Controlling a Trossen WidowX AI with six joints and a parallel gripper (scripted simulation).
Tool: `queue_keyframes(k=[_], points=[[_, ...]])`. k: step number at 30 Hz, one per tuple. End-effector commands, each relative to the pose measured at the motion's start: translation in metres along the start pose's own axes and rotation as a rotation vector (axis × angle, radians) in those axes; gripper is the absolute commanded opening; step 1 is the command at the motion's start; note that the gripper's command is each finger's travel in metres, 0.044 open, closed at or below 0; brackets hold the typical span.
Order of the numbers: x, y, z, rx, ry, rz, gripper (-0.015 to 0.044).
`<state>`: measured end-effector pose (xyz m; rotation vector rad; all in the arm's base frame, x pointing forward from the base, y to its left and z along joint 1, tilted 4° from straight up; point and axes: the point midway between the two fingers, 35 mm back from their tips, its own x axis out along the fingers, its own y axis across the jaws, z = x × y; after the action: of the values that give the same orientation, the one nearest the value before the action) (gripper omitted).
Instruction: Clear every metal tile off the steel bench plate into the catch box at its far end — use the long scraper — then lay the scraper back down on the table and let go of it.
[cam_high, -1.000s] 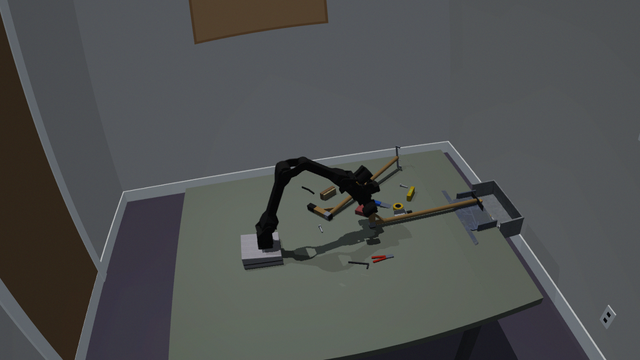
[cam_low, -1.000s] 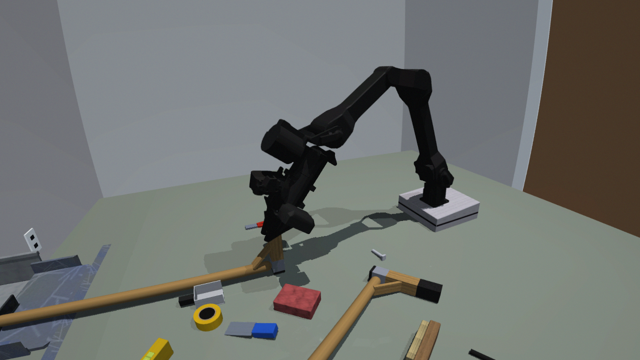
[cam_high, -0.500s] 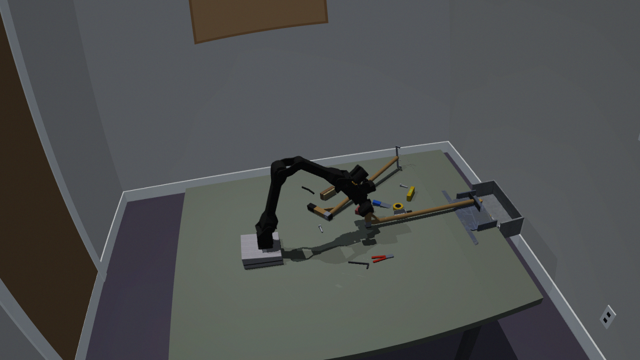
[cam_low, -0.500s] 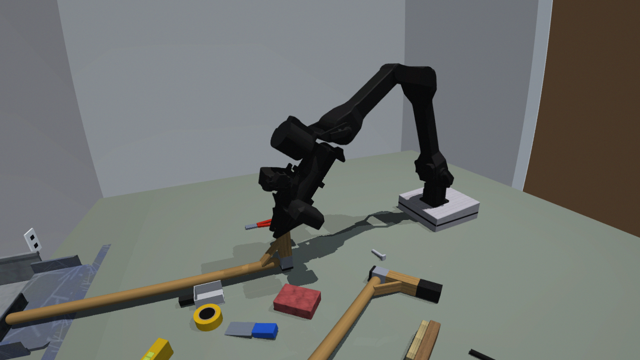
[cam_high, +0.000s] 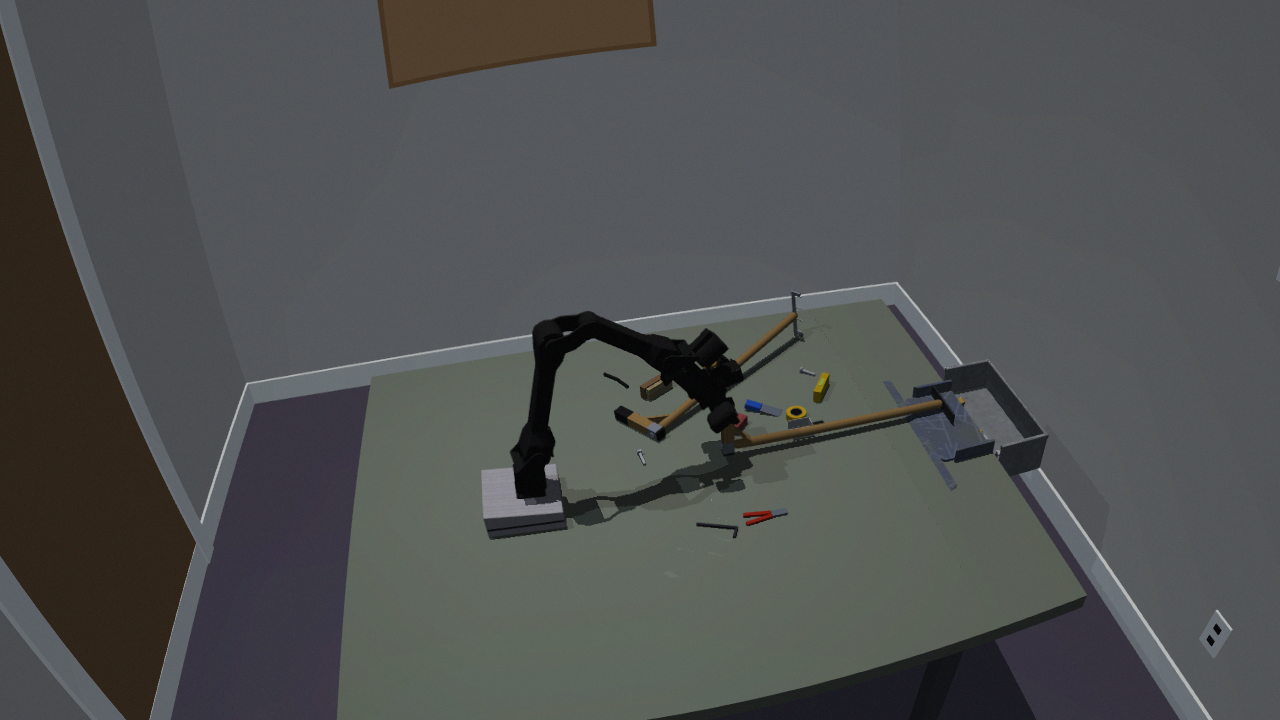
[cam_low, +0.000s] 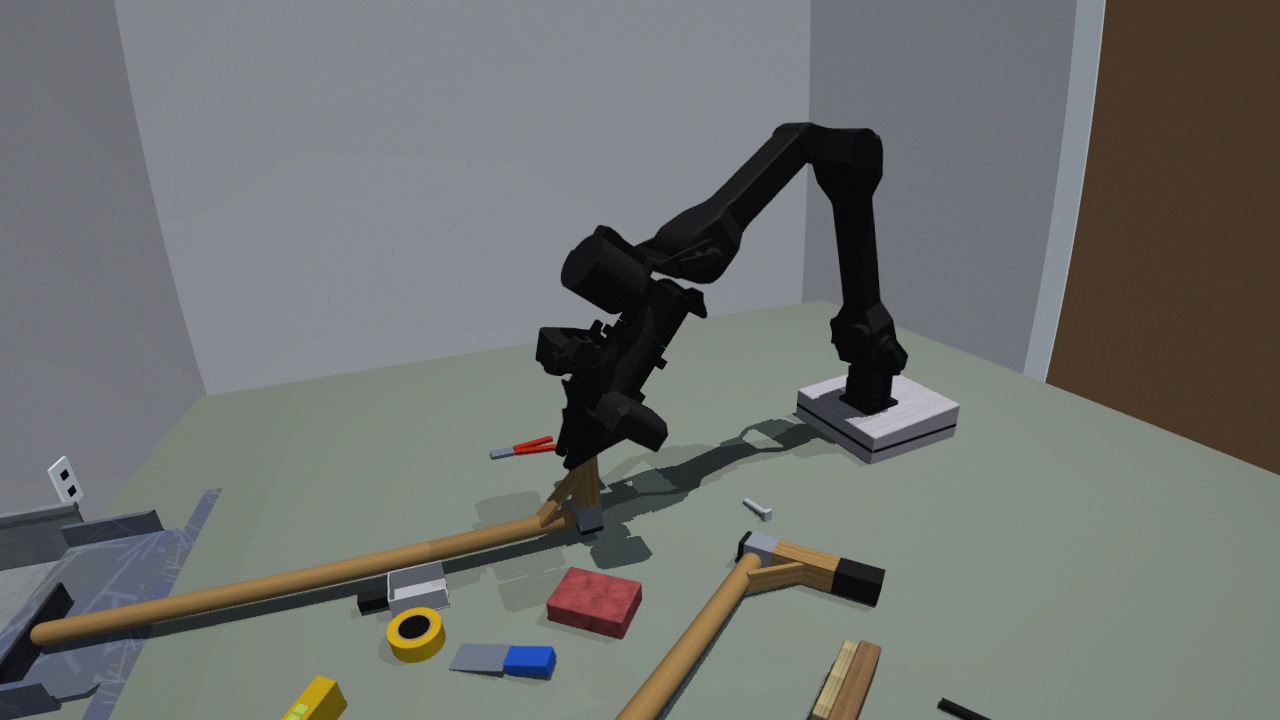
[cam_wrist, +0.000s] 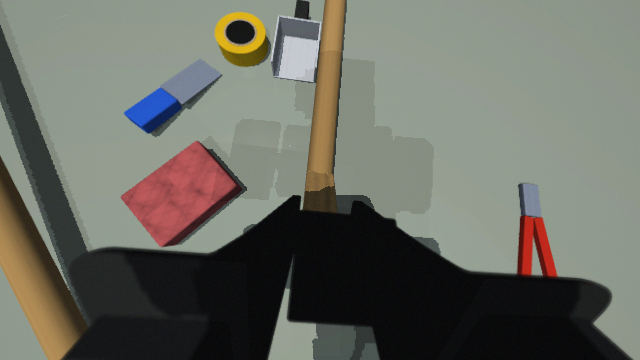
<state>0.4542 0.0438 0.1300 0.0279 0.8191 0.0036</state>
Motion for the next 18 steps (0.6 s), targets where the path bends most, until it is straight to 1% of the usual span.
queue_keyframes(k=[1, 18], points=[[-0.007, 0.001, 0.000, 0.000, -0.016, 0.001, 0.0000], [-0.022, 0.003, -0.015, 0.000, -0.016, 0.001, 0.0000]])
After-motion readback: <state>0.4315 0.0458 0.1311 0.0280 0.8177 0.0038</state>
